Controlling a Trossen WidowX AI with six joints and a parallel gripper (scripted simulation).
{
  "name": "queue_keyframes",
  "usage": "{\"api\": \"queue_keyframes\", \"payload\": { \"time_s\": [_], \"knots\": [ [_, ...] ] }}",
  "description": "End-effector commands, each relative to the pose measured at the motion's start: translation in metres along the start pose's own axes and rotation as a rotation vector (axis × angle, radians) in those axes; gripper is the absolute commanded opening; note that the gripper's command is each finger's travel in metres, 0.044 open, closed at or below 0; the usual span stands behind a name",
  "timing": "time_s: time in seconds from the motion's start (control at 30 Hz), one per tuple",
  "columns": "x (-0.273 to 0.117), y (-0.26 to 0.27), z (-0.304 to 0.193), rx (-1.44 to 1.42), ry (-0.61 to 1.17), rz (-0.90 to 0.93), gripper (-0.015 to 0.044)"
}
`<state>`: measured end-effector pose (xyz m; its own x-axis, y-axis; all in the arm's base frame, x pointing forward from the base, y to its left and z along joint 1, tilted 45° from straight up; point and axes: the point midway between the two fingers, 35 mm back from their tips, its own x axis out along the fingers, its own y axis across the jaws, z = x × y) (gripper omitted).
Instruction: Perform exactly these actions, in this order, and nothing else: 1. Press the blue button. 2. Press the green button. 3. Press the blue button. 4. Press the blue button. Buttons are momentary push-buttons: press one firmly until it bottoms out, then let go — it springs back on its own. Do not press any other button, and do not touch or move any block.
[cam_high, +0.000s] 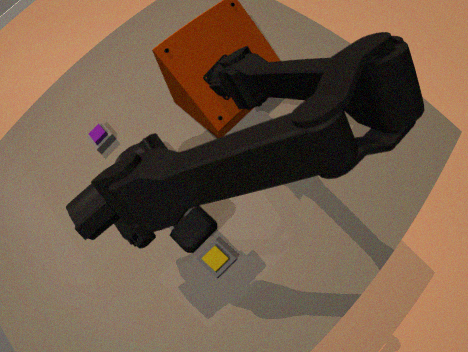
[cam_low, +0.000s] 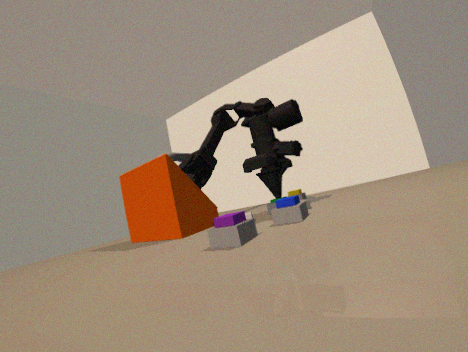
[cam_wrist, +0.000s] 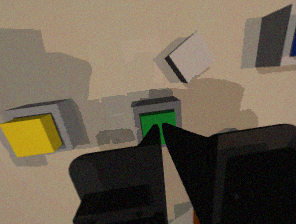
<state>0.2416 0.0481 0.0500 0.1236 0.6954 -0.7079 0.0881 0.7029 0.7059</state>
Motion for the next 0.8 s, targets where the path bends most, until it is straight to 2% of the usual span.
{"api": "queue_keyframes", "payload": {
  "time_s": [0.0,0.13,0.27,0.43,0.6,0.77],
  "knots": [
    [0.001,0.001,-0.001,0.004,0.005,0.005,0.002],
    [0.001,0.001,-0.001,0.004,0.005,0.005,0.002],
    [-0.029,0.0,-0.001,0.004,0.005,0.002,0.002],
    [-0.035,0.0,-0.001,0.004,0.005,0.002,0.002],
    [-0.091,-0.001,0.0,0.005,0.006,-0.001,0.002],
    [-0.094,0.0,0.0,0.005,0.006,0.0,0.002]
  ]
}}
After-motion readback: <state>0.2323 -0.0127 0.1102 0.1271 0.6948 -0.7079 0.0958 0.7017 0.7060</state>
